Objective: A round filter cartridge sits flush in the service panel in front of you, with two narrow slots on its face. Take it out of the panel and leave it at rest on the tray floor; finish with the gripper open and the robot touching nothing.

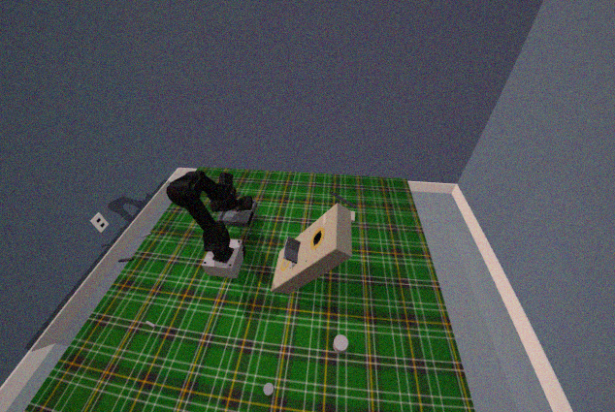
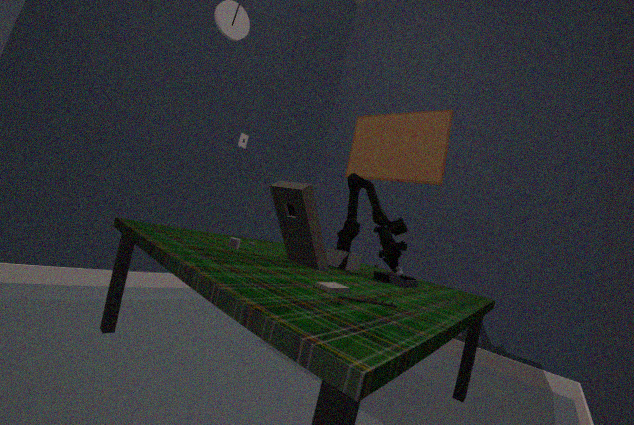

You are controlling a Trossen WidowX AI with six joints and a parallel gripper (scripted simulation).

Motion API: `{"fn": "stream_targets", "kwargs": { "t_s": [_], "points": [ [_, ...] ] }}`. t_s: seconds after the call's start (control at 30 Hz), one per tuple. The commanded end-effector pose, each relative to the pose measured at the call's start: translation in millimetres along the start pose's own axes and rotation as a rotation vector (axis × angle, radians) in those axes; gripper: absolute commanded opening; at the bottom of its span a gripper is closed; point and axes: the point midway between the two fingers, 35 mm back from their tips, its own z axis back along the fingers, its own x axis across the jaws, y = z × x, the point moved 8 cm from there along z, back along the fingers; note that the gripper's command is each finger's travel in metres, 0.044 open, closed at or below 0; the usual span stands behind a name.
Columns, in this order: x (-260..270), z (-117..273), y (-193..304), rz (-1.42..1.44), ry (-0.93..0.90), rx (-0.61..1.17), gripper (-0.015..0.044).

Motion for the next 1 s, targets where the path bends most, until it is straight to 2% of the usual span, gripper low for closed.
{"fn": "stream_targets", "kwargs": {
  "t_s": [0.0, 0.53, 0.67, 0.83, 0.9, 0.97],
  "points": [
    [0.0, 0.0, 0.0, 0.000, 0.000, 0.000, 0.0026],
    [0.0, 0.0, 0.0, 0.000, 0.000, 0.000, 0.0440],
    [-0.1, 6.5, -5.6, 0.000, 0.000, 0.000, 0.0440],
    [0.1, 59.0, -33.7, 0.000, 0.000, 0.001, 0.0440],
    [0.1, 61.4, -34.4, 0.000, 0.000, 0.001, 0.0440],
    [-0.2, 47.6, -30.3, -0.006, 0.003, -0.005, 0.0440]
  ]
}}
